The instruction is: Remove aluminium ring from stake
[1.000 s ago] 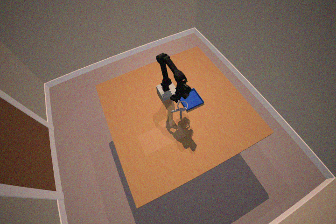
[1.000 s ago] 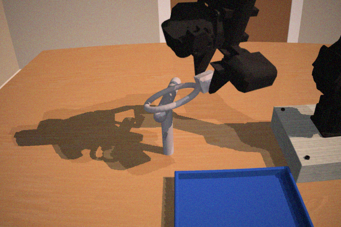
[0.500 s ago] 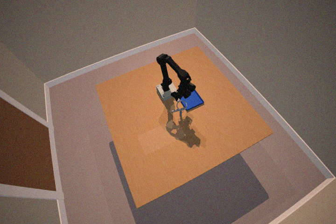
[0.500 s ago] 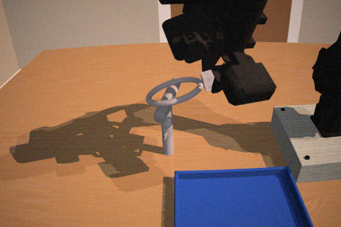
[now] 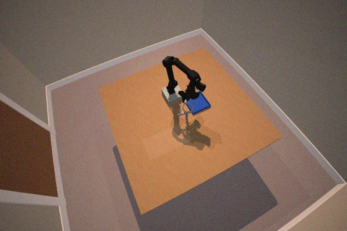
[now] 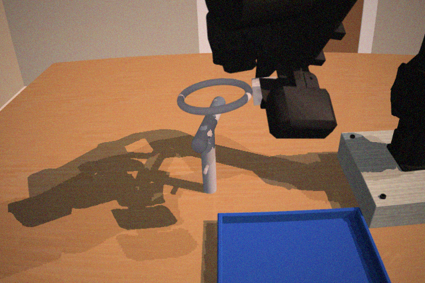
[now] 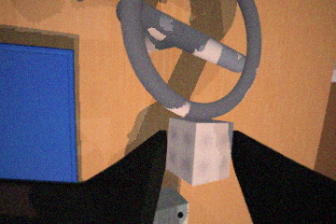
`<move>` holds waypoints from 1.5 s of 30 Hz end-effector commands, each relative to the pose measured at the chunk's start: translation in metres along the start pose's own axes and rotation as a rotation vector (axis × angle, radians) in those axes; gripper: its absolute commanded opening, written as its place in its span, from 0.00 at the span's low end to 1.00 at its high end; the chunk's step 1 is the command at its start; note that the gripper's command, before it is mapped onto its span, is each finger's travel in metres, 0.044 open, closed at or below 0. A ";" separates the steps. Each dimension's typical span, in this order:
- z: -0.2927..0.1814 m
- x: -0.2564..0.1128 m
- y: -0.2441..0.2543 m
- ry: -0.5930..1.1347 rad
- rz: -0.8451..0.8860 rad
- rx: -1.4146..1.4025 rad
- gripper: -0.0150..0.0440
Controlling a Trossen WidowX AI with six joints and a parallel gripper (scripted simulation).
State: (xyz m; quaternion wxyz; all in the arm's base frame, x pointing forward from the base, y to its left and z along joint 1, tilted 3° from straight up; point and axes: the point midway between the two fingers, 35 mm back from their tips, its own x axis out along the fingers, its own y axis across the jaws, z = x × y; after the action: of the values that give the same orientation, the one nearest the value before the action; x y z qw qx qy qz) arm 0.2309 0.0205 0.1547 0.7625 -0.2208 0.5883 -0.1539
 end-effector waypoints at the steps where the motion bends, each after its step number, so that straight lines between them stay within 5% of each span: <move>1: 0.003 -0.007 0.000 -0.027 -0.049 0.047 0.25; 8: 0.004 -0.007 0.013 -0.028 -0.016 0.039 0.25; 14: 0.003 -0.023 0.093 -0.058 0.067 0.054 0.25; 22: -0.058 -0.026 0.185 -0.018 -0.021 0.046 0.25; 40: -0.069 -0.001 0.209 -0.021 -0.038 0.048 0.25; 45: -0.067 -0.005 0.206 -0.022 -0.038 0.045 0.48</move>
State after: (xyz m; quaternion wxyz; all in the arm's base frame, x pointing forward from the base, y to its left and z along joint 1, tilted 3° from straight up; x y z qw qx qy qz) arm 0.1595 0.1887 0.0380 0.7709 -0.2162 0.5718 -0.1789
